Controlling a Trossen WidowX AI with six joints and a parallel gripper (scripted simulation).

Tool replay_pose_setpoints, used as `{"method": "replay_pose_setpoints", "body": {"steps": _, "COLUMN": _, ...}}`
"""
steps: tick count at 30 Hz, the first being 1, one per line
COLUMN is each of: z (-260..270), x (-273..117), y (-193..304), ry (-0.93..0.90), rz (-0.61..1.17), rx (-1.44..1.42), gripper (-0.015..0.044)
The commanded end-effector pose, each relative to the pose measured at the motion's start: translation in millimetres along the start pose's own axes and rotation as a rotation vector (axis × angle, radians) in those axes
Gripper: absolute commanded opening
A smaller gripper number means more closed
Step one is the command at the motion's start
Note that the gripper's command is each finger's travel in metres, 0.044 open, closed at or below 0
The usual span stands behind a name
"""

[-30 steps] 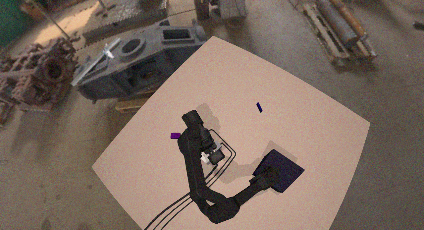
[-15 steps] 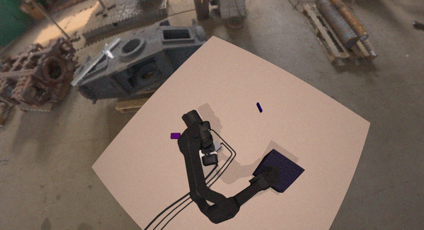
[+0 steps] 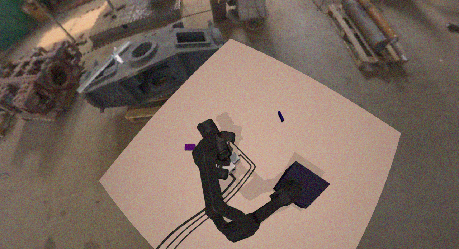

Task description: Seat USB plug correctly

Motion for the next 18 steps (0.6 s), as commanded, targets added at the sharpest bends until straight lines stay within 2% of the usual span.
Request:
{"method": "replay_pose_setpoints", "body": {"steps": 1, "z": -0.2, "x": 0.3, "y": -0.1, "ry": 0.001, "rz": -0.001, "rx": 0.093, "gripper": 0.0000}}
{"method": "replay_pose_setpoints", "body": {"steps": 18, "z": -0.2, "x": 0.3, "y": -0.1, "ry": 0.001, "rz": -0.001, "rx": 0.538, "gripper": 0.0000}}
Point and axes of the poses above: the point midway between the two fingers, 35 mm back from their tips, its own x axis out along the fingers, its own z axis across the jaws, y = z × x, the point moved 3 cm from there along -x, back along the fingers, and after that the axes turned 12 degrees about x, right-handed, at the moved point
